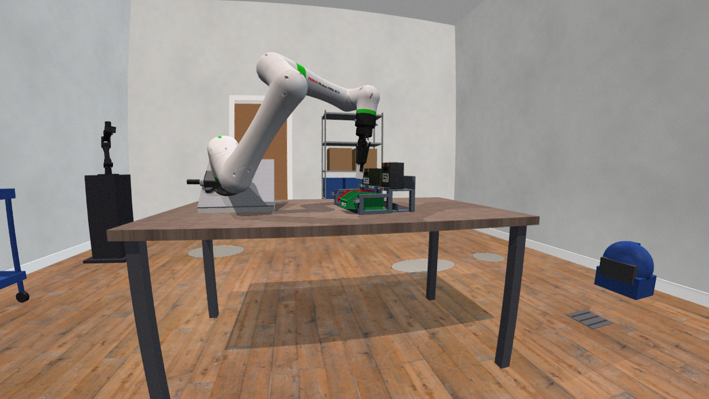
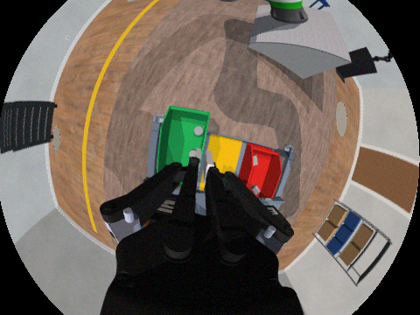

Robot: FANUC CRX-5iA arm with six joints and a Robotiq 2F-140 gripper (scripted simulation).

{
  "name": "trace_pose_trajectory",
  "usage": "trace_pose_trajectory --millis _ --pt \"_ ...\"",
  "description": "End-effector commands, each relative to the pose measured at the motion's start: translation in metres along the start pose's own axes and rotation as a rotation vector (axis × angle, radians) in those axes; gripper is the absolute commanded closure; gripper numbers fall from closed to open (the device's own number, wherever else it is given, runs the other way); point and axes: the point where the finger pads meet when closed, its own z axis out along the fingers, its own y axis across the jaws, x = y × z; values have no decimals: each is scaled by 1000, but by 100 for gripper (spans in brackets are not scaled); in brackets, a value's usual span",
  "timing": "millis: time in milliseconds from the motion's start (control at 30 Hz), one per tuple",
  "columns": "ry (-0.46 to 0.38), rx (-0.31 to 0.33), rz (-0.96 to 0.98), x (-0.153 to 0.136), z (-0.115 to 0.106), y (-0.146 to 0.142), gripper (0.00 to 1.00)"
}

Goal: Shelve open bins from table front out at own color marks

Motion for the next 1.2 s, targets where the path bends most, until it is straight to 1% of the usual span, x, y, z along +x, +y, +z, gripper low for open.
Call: trace_pose_trajectory --millis 0,467,933,967,1167 --pt "0 0 0 0 -4 0 94" --pt "0 0 0 1 -11 0 94" --pt "0 0 0 1 -12 0 94" --pt "0 0 0 1 -12 0 100" --pt "0 0 0 1 -12 0 100"
